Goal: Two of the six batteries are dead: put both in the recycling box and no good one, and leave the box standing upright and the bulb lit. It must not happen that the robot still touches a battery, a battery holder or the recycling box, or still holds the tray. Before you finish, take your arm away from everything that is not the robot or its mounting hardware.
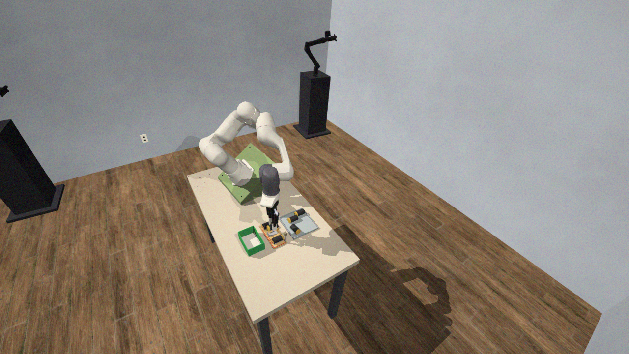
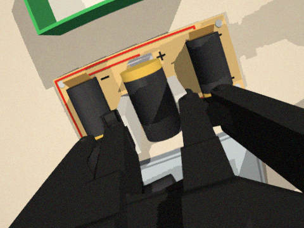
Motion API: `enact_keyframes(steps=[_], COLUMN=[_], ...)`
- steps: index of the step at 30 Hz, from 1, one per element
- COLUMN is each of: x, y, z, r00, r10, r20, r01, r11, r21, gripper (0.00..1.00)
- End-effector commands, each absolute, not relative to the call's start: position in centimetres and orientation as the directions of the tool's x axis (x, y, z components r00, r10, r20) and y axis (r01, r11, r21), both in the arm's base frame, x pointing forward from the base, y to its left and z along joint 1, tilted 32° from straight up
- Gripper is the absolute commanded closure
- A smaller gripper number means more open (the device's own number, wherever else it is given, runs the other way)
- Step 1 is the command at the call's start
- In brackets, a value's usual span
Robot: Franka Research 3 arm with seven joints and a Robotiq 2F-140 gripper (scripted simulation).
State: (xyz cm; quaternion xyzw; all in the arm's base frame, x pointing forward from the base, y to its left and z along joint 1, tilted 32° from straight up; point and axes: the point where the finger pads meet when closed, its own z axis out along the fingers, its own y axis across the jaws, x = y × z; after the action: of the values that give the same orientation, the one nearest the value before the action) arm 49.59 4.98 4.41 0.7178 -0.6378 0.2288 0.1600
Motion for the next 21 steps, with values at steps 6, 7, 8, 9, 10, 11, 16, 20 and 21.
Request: enact_keyframes(steps=[6,7,8,9,10,11,16,20,21], x=[49.7,49.7,49.7,49.8,49.8,49.8,49.8,49.8,49.8], y=[4.9,4.7,4.6,4.6,4.6,4.6,4.6,4.6,4.6], z=[3.6,3.4,3.3,3.2,3.2,3.2,3.2,3.2,3.2], r00=[0.081,0.081,0.081,0.081,0.081,0.081,0.081,0.081,0.081], r10=[-0.844,-0.844,-0.844,-0.844,-0.844,-0.844,-0.844,-0.844,-0.844], r20=[0.53,0.53,0.53,0.53,0.53,0.53,0.53,0.53,0.53], r01=[-0.989,-0.989,-0.989,-0.989,-0.989,-0.989,-0.989,-0.989,-0.989], r11=[-0.134,-0.134,-0.134,-0.134,-0.134,-0.134,-0.134,-0.134,-0.134], r21=[-0.063,-0.063,-0.063,-0.063,-0.063,-0.063,-0.063,-0.063,-0.063], gripper=[0.84,0.84,0.84,0.84,0.84,0.84,0.84,0.84,0.84])
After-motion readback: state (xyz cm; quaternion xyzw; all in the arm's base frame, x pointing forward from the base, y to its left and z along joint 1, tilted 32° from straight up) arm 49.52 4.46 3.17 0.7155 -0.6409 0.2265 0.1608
